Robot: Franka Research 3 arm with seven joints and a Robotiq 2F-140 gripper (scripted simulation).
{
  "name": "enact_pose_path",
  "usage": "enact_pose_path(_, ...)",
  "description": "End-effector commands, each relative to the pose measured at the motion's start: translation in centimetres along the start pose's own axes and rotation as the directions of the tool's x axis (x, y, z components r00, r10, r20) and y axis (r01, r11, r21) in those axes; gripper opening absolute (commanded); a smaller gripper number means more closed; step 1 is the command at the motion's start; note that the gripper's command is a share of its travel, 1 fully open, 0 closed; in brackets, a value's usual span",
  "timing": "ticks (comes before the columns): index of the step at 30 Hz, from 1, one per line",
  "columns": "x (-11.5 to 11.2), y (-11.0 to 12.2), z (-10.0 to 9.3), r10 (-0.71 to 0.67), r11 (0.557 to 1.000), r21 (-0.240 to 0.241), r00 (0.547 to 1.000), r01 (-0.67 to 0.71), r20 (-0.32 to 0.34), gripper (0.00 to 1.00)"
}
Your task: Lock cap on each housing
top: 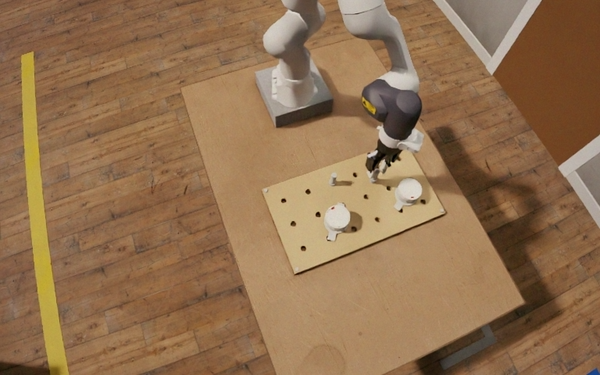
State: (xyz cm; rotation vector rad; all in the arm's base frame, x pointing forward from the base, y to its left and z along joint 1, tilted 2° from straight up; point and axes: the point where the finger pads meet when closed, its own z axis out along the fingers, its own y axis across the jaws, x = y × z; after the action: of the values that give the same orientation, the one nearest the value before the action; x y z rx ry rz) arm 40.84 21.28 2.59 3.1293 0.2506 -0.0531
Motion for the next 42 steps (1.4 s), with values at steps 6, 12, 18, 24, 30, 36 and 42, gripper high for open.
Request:
enact_pose_path(6,0.1,-0.1,1.2,-0.008,1.0,0.003,1.0,0.008,-0.005,0.36)
enact_pose_path(12,0.1,-0.1,1.7,-0.008,1.0,0.003,1.0,0.008,-0.005,0.36)
enact_pose_path(18,0.1,-0.1,2.3,-0.008,1.0,0.003,1.0,0.008,-0.005,0.36)
enact_pose_path(24,0.1,-0.1,2.7,-0.008,1.0,0.003,1.0,0.008,-0.005,0.36)
enact_pose_path(30,0.1,-0.1,2.8,-0.008,1.0,0.003,1.0,0.008,-0.005,0.36)
enact_pose_path(36,0.1,-0.1,3.0,-0.008,1.0,0.003,1.0,0.008,-0.005,0.36)
enact_pose_path(42,0.1,-0.1,3.0,-0.008,1.0,0.003,1.0,0.008,-0.005,0.36)
